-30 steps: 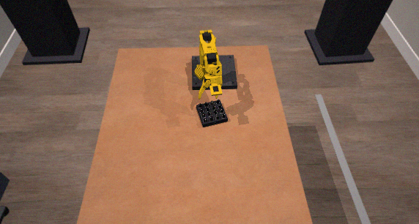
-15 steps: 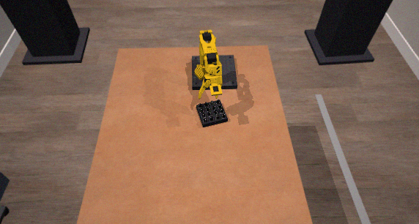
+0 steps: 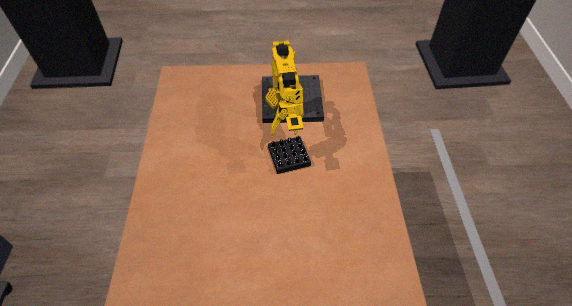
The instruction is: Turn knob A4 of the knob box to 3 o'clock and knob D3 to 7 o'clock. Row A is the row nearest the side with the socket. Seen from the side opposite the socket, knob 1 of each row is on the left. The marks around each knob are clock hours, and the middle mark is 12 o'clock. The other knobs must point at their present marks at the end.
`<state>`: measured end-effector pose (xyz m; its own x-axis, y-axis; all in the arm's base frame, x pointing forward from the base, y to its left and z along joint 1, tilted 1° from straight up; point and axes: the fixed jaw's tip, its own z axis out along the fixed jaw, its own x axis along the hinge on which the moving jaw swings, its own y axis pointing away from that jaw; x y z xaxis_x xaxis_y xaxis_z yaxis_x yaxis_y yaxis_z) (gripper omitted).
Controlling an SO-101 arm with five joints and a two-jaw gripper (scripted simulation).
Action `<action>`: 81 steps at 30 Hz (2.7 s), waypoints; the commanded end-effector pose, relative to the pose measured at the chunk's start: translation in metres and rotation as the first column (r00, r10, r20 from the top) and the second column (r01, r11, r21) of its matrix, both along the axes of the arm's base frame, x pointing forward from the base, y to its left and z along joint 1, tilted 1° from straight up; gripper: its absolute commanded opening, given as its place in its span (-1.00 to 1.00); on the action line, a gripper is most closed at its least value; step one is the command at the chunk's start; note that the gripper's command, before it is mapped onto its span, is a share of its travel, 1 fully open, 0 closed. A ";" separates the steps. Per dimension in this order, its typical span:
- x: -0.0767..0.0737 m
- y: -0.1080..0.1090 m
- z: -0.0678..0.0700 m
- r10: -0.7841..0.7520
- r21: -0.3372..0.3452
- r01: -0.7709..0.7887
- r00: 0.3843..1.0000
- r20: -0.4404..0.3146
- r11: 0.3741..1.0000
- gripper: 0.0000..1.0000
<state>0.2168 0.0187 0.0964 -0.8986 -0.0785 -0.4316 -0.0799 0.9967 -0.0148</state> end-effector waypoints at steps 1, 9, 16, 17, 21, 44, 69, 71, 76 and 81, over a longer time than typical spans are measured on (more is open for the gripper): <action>-0.002 0.000 -0.003 0.000 0.000 0.000 1.000 -0.022 1.000 -0.20; -0.019 -0.001 -0.025 -0.001 -0.008 -0.001 0.983 -0.186 1.000 -0.20; -0.034 -0.002 -0.039 -0.003 -0.015 -0.002 0.950 -0.313 1.000 -0.20; -0.037 -0.002 -0.042 -0.003 -0.016 -0.003 0.943 -0.334 1.000 -0.20; -0.045 -0.002 -0.048 -0.004 -0.019 -0.004 0.918 -0.396 1.000 -0.20; -0.049 -0.003 -0.050 0.014 -0.021 -0.025 0.908 -0.418 0.999 -0.20; -0.050 -0.004 -0.050 0.206 -0.024 -0.237 0.885 -0.419 0.971 -0.24; -0.050 -0.005 -0.050 0.237 -0.024 -0.272 0.877 -0.419 0.962 -0.24; -0.051 -0.006 -0.050 0.325 -0.026 -0.369 0.848 -0.419 0.929 -0.26; -0.052 -0.006 -0.050 0.384 -0.027 -0.434 0.823 -0.420 0.901 -0.27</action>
